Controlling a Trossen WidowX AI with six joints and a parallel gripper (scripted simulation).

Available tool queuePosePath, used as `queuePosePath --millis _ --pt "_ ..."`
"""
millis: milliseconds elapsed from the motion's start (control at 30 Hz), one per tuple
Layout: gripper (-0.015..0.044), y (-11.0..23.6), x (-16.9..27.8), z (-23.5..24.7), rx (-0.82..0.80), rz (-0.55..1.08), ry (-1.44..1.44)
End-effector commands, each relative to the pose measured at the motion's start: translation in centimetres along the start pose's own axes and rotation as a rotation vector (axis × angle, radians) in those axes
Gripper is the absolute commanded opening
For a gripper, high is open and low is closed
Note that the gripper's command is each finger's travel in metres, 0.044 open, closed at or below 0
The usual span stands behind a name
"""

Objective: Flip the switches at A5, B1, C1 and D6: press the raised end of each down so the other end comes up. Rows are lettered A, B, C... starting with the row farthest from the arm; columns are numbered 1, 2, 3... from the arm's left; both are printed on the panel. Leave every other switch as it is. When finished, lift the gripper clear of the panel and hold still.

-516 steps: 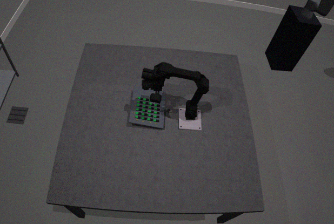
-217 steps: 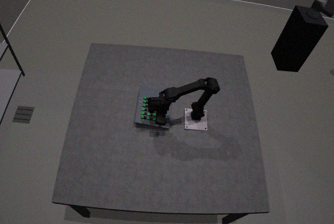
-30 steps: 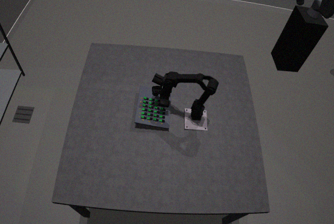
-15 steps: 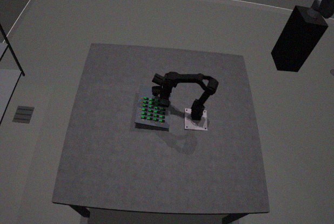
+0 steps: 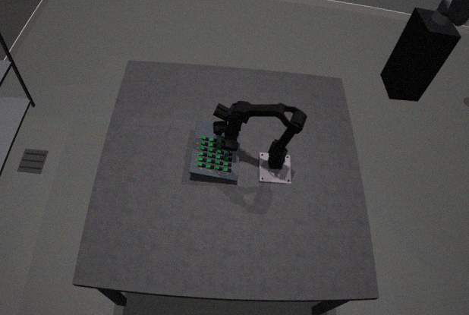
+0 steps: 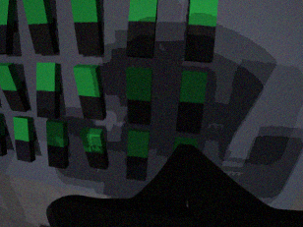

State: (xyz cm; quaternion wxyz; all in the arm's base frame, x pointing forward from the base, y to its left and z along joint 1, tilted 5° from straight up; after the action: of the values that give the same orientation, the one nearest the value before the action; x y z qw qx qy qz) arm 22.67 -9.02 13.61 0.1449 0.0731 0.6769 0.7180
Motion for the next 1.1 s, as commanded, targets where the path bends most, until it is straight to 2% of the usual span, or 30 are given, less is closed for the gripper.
queuePosePath --millis 0,1000,1067 --pt "0.0 -0.2 0.1 0.0 0.003 0.004 -0.001" --pt "0.0 -0.6 0.1 0.0 0.003 0.004 -0.001" --pt "0.0 0.6 -0.1 0.0 0.0 -0.004 0.001"
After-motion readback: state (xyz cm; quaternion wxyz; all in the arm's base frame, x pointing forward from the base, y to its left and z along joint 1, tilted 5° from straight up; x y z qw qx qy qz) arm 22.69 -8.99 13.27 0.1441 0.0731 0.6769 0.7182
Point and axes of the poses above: the point midway between the two fingers, 35 mm back from their tips, its own y axis back along the fingers, its own z axis across the jaws, x = y × z, the point moved 7 cm from there along y, back along the fingers, and after that the axes turned 13 degrees about -y, right-handed, at the moved point
